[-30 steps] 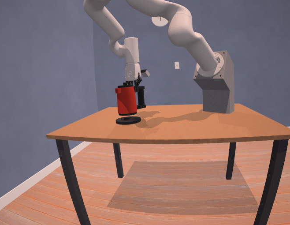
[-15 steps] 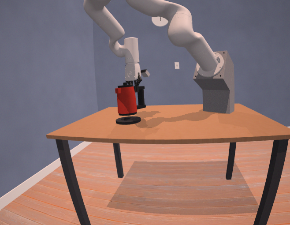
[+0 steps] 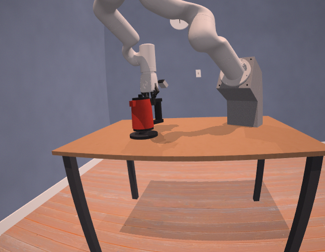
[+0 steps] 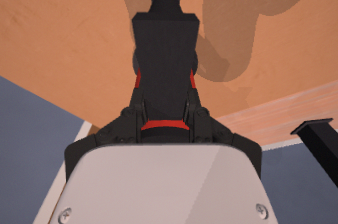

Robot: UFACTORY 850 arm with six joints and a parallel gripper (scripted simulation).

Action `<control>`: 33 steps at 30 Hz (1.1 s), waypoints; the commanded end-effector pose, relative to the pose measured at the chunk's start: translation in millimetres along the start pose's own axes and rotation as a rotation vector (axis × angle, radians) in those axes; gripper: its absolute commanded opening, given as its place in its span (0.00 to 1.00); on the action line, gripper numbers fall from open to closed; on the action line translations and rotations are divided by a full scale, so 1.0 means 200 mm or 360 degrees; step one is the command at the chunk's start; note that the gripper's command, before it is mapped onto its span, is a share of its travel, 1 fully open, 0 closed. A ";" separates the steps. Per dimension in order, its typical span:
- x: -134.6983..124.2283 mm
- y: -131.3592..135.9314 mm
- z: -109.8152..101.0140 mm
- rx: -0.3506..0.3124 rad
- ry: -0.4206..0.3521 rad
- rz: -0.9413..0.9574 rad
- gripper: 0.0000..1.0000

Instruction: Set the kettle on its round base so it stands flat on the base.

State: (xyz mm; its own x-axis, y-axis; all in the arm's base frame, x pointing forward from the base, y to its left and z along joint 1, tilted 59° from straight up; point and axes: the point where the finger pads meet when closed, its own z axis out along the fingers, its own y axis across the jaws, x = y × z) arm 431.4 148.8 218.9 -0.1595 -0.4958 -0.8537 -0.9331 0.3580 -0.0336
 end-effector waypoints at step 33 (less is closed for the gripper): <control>0.00 0.00 0.05 0.0002 -0.0001 -0.0001 0.00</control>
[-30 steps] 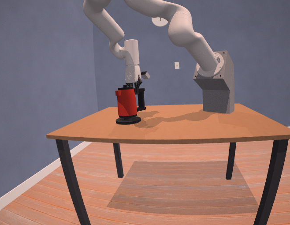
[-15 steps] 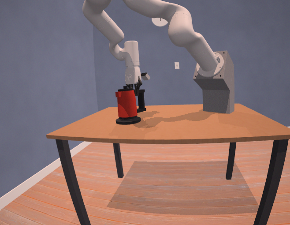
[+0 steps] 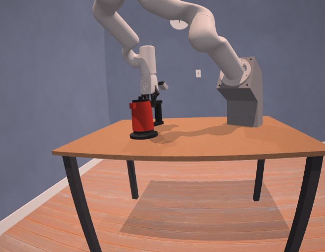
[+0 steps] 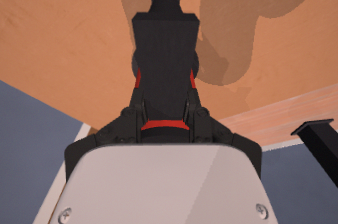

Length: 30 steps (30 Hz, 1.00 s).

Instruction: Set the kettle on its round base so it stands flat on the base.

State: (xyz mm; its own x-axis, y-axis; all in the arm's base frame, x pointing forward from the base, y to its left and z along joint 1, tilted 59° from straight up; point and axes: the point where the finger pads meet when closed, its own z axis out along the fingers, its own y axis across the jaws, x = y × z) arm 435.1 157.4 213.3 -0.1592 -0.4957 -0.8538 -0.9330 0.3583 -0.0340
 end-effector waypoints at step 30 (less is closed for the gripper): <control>0.00 0.00 0.01 0.0001 0.0000 0.0000 0.00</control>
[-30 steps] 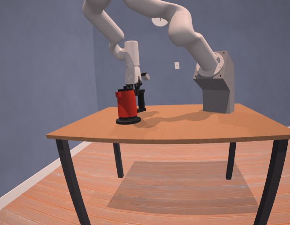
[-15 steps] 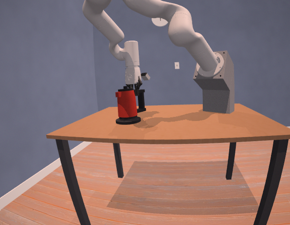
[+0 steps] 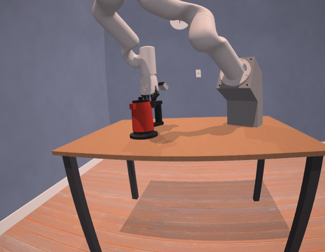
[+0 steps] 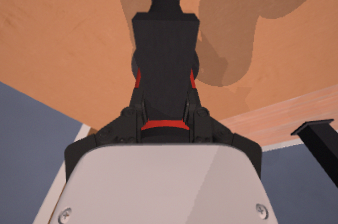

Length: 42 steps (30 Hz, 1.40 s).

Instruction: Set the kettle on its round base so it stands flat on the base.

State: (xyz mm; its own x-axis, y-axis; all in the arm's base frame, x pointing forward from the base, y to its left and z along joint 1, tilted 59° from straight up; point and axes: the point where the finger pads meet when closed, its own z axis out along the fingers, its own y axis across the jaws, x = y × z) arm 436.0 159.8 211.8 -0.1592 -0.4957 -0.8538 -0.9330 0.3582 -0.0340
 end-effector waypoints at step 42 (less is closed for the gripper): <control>0.00 0.00 0.03 0.0001 0.0000 0.0000 0.00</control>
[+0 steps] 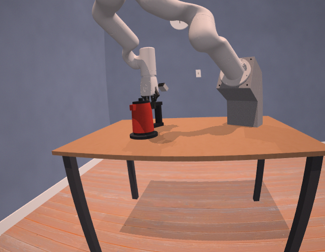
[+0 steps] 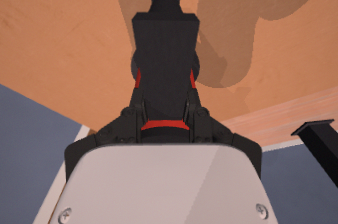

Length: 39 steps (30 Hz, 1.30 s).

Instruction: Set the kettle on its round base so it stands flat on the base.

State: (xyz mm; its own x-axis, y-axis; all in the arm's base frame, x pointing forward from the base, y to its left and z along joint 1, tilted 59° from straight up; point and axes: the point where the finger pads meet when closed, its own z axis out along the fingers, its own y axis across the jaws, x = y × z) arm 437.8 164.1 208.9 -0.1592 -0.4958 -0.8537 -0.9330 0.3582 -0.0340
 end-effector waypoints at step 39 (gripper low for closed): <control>0.00 0.00 0.00 0.0001 0.0000 0.0000 0.81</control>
State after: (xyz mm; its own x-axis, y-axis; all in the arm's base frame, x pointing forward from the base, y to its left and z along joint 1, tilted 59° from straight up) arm 438.0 164.5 208.6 -0.1592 -0.4957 -0.8538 -0.9330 0.3583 -0.0341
